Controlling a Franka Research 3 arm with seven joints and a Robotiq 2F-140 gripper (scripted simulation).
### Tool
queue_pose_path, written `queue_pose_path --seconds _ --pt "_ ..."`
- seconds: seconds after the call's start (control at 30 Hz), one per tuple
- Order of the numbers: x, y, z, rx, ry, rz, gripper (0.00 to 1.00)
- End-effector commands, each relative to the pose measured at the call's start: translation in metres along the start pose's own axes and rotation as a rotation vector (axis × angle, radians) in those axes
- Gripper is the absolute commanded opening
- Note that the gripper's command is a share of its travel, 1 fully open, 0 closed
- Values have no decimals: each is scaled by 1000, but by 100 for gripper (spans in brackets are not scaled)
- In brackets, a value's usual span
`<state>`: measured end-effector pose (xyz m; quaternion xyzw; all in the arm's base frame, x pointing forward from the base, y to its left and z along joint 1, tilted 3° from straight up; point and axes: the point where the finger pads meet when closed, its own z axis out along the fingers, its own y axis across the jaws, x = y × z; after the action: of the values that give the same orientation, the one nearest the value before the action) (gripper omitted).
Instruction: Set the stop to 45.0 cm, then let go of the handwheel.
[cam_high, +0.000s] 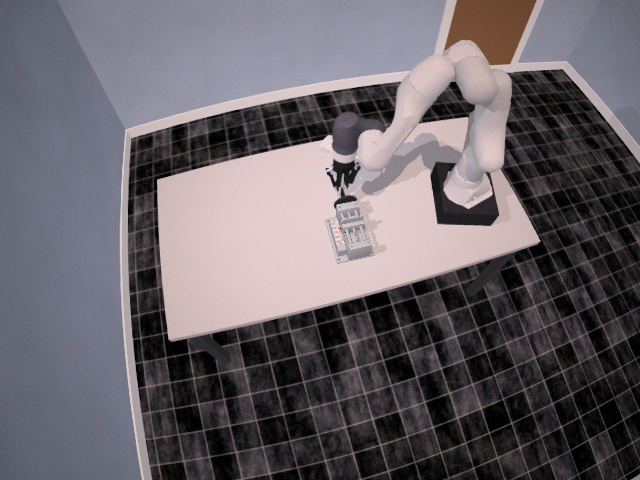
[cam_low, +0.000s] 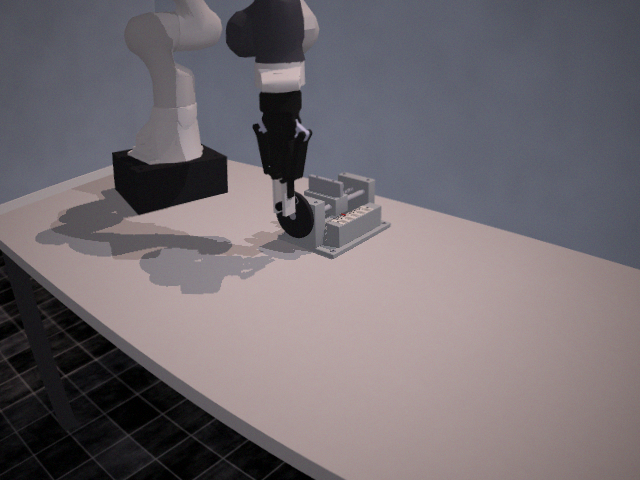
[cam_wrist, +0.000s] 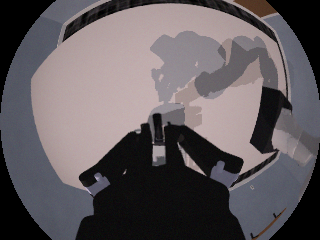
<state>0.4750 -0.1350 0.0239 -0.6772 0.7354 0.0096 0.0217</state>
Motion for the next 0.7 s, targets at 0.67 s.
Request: queue_pose_path --seconds 0.67 --pt "0 -21 17 -3 1 5 4"
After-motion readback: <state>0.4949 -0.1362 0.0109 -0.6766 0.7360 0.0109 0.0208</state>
